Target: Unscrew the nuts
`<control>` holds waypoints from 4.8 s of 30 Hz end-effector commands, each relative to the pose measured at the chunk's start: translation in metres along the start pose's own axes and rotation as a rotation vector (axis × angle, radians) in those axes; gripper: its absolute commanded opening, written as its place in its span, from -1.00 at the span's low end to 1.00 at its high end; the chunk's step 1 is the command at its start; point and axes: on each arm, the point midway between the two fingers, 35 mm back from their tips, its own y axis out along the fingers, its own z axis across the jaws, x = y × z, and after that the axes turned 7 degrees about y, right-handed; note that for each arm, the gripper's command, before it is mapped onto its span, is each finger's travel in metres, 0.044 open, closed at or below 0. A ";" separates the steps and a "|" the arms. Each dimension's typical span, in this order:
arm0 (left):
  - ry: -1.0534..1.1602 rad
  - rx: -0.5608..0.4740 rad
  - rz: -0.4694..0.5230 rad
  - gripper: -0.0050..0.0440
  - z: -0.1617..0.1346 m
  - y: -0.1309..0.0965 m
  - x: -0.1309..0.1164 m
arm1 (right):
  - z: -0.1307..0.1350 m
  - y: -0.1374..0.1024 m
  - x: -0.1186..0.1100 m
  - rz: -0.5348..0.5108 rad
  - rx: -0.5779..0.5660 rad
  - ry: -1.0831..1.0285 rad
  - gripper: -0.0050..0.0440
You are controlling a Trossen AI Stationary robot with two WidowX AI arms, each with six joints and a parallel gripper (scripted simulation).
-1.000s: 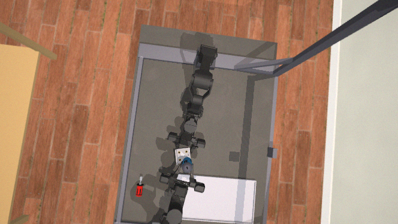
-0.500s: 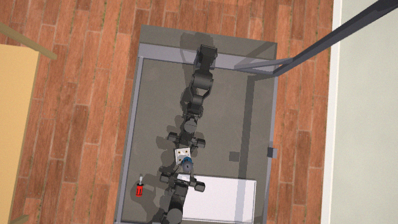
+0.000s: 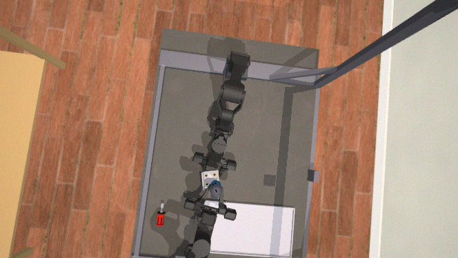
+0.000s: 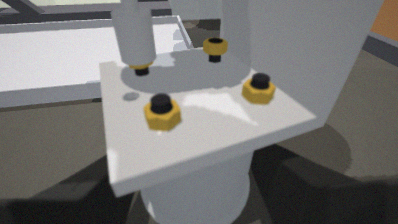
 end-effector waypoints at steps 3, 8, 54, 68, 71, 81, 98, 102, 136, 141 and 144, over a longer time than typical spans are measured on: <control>-0.011 0.005 -0.063 -0.14 0.001 0.003 0.023 | 0.002 0.001 0.017 -0.040 0.005 0.002 0.18; -0.010 0.004 -0.054 -0.14 0.001 0.003 0.020 | 0.002 0.001 0.017 -0.040 0.005 0.002 0.18; -0.010 0.004 -0.052 -0.14 0.005 0.009 0.036 | 0.002 0.001 0.017 -0.040 0.005 0.002 0.18; -0.011 0.005 -0.062 -0.14 0.007 0.008 0.055 | 0.002 0.001 0.017 -0.040 0.005 0.002 0.18; -0.011 0.005 -0.062 -0.14 0.009 0.007 0.070 | 0.002 0.001 0.017 -0.040 0.005 0.002 0.18; -0.011 0.005 -0.062 -0.14 0.014 0.001 0.115 | 0.002 0.001 0.017 -0.040 0.005 0.002 0.18; -0.008 0.004 -0.055 -0.14 0.014 0.001 0.113 | 0.002 0.001 0.017 -0.040 0.005 0.002 0.18; -0.010 0.003 -0.057 -0.14 0.016 0.001 0.111 | 0.002 0.001 0.017 -0.040 0.005 0.002 0.18; -0.007 -0.003 -0.071 -0.14 0.050 0.015 0.040 | 0.002 0.001 0.017 -0.040 0.005 0.002 0.18; -0.005 -0.002 -0.084 -0.14 0.051 0.014 0.045 | 0.002 0.001 0.017 -0.040 0.005 0.002 0.18; -0.005 -0.001 -0.084 -0.14 0.051 0.014 0.045 | 0.002 0.001 0.017 -0.040 0.005 0.002 0.18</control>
